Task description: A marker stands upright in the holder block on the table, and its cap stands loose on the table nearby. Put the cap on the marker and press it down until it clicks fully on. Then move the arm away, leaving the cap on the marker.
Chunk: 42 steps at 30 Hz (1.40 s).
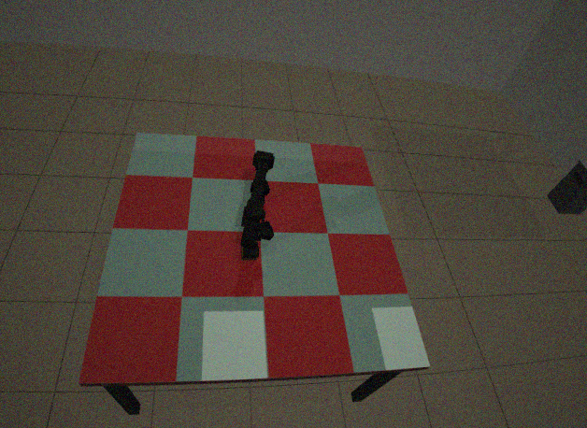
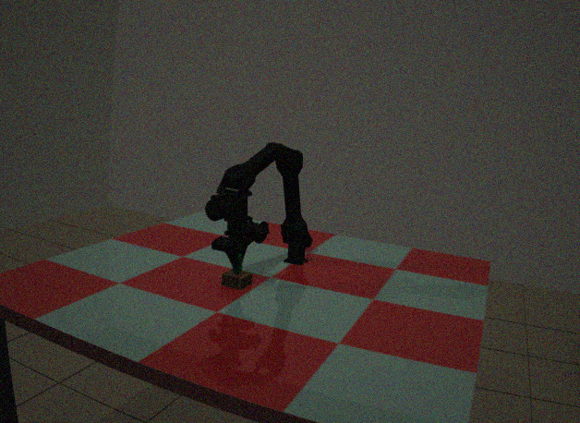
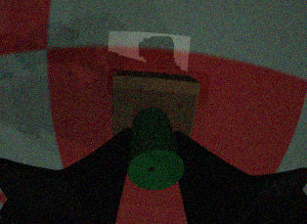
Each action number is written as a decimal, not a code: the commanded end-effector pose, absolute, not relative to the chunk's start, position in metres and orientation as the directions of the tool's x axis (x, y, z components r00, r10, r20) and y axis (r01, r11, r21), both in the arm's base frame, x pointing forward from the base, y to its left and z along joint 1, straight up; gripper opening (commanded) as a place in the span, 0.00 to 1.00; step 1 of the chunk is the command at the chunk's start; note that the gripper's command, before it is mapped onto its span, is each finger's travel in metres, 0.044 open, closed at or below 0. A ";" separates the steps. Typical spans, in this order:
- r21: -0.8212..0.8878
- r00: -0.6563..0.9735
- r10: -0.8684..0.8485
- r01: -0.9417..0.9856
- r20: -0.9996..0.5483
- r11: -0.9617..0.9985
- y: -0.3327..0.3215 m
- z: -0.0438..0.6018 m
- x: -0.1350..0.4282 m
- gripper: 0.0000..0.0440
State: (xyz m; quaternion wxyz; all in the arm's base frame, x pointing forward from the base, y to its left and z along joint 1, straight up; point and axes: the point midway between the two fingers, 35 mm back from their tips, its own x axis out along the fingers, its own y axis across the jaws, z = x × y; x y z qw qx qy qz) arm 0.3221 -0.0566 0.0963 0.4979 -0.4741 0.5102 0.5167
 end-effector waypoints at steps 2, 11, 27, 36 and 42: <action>0.113 -0.112 0.019 -0.994 -0.993 0.012 -0.060 0.080 0.313 0.27; 0.113 -0.112 0.017 -0.994 -0.994 0.006 -0.061 0.080 0.313 0.30; 0.100 -0.101 0.051 -0.995 -0.994 -0.030 -0.051 0.086 0.303 0.92; 0.006 -0.007 0.042 -0.999 -0.999 -0.036 -0.051 0.112 0.311 1.00; -0.040 0.038 0.037 -0.998 -0.999 -0.052 -0.051 0.133 0.314 1.00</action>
